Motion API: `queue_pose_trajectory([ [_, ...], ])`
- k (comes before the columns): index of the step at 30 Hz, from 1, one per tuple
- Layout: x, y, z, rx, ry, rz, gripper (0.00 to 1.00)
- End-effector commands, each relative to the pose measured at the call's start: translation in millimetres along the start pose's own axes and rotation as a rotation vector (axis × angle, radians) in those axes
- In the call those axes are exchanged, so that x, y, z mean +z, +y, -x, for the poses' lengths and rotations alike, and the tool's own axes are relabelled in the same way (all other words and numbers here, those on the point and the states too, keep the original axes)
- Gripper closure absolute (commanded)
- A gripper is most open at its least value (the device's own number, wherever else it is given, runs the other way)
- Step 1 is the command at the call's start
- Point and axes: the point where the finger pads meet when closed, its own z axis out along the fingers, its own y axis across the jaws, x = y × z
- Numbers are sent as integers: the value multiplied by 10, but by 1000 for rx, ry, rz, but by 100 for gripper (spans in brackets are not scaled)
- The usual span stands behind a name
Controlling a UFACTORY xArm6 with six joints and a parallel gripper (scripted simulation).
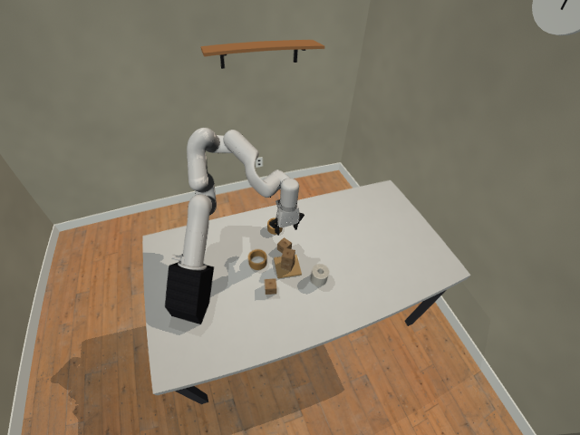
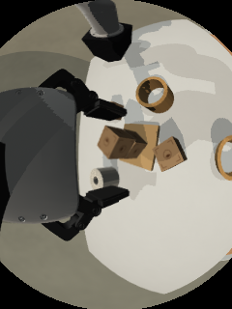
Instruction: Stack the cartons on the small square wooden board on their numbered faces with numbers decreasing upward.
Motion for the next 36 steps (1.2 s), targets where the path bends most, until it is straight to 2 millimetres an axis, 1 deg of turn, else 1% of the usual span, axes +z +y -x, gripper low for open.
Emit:
queue_pose_trajectory([
  [1, -49, 30, -163, -280, -3, 13, 0],
  [5, -51, 32, -176, -450, -4, 19, 0],
  [36, -34, 33, -176, -450, -3, 19, 0],
])
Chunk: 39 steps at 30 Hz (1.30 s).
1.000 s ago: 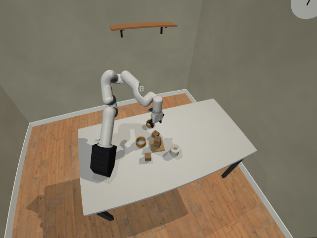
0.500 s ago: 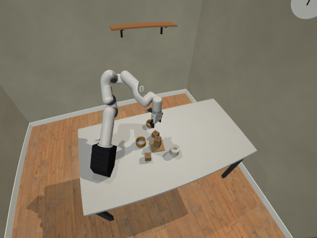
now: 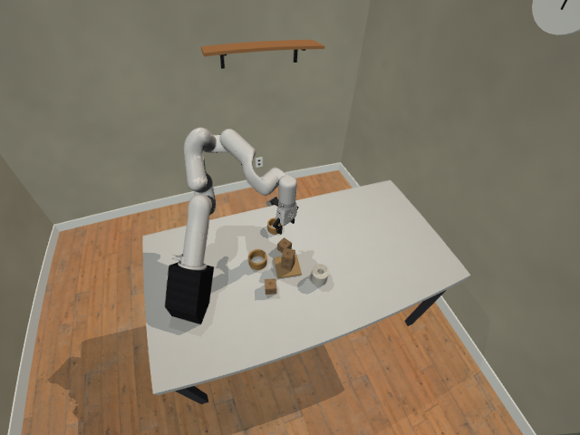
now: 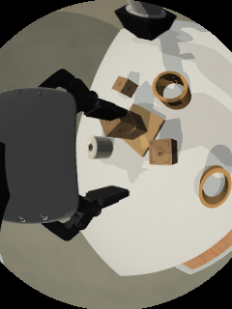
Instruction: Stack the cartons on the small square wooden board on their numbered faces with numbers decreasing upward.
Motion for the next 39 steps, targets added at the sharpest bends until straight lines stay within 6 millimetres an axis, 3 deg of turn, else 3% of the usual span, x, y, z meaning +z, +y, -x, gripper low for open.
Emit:
queue_pose_trajectory([
  [1, -1, 9, 5, -1, -2, 2, 0],
  [39, 263, 7, 11, -2, -1, 3, 0],
])
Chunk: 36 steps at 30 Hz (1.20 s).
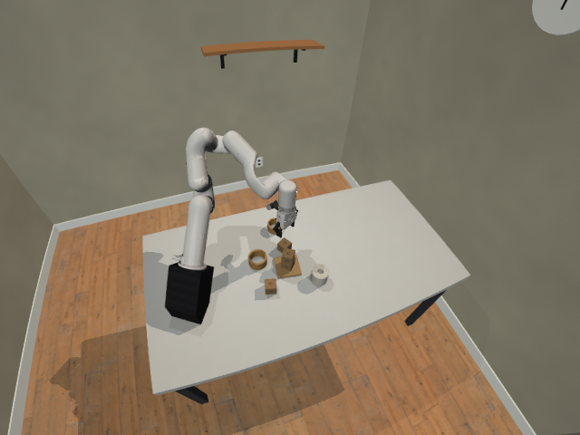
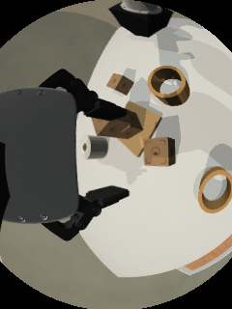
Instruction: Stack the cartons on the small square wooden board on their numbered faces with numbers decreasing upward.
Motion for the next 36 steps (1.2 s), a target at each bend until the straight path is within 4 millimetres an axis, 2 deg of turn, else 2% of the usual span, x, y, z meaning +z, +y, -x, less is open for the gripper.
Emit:
queue_pose_trajectory([
  [1, 40, 6, 5, -1, -2, 1, 0],
  [36, 517, 2, 6, -1, -3, 1, 0],
])
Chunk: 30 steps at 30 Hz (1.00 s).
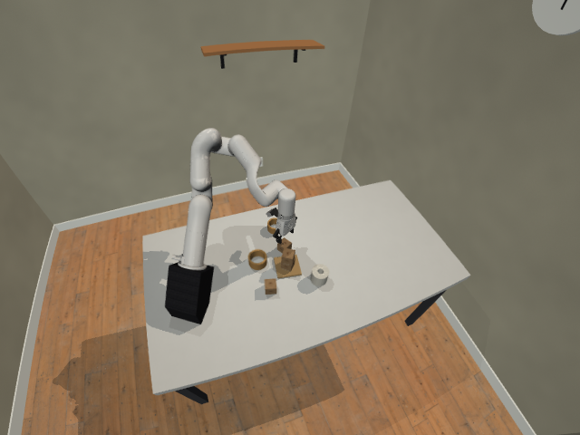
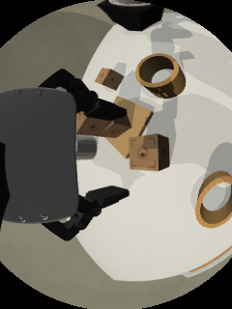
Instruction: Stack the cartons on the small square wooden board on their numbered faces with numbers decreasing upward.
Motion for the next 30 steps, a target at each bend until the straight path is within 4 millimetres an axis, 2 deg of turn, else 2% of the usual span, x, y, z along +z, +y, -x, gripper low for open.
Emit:
queue_pose_trajectory([
  [1, 59, 12, 6, -1, -2, 2, 0],
  [30, 444, 14, 7, -1, -2, 2, 0],
])
